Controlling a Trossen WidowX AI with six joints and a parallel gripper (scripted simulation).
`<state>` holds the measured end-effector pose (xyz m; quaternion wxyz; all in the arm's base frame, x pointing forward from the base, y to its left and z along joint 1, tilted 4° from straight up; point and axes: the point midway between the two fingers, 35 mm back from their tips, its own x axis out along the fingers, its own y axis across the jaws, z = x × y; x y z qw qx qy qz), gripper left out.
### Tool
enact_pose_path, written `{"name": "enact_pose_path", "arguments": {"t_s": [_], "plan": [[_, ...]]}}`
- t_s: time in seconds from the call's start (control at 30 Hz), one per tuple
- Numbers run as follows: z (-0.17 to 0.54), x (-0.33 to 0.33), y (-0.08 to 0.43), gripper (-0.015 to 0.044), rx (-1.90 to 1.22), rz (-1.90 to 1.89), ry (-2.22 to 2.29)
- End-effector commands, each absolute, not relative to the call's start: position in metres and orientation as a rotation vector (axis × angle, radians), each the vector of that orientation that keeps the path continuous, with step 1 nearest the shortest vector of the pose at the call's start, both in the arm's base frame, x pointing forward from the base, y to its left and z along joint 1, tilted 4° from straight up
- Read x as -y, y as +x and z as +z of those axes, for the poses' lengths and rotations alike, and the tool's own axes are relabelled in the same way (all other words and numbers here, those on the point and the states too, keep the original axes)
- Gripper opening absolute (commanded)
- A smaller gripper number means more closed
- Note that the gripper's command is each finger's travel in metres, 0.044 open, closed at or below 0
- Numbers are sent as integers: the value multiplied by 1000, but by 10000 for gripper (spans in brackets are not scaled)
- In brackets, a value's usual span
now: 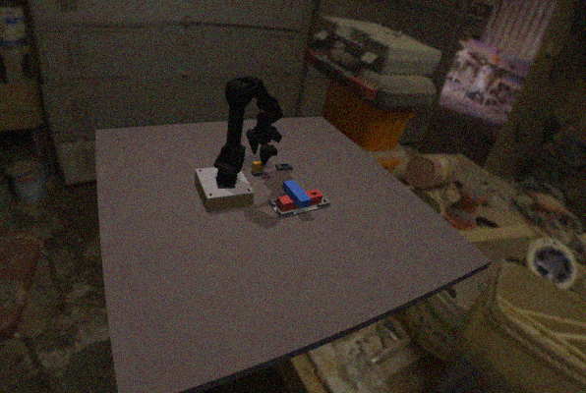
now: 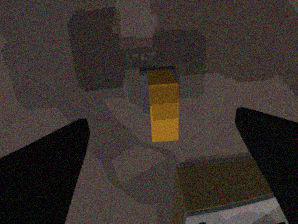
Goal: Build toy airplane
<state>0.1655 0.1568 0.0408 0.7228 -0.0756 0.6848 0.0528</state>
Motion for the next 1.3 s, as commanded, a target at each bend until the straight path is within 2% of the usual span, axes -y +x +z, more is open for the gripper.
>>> {"name": "enact_pose_path", "arguments": {"t_s": [0.0,0.9,1.27], "plan": [[33,-156,165,440,-1515,115,-174],[-8,-153,166,440,-1515,115,-174],[-8,-153,166,151,-1515,115,-174]]}}
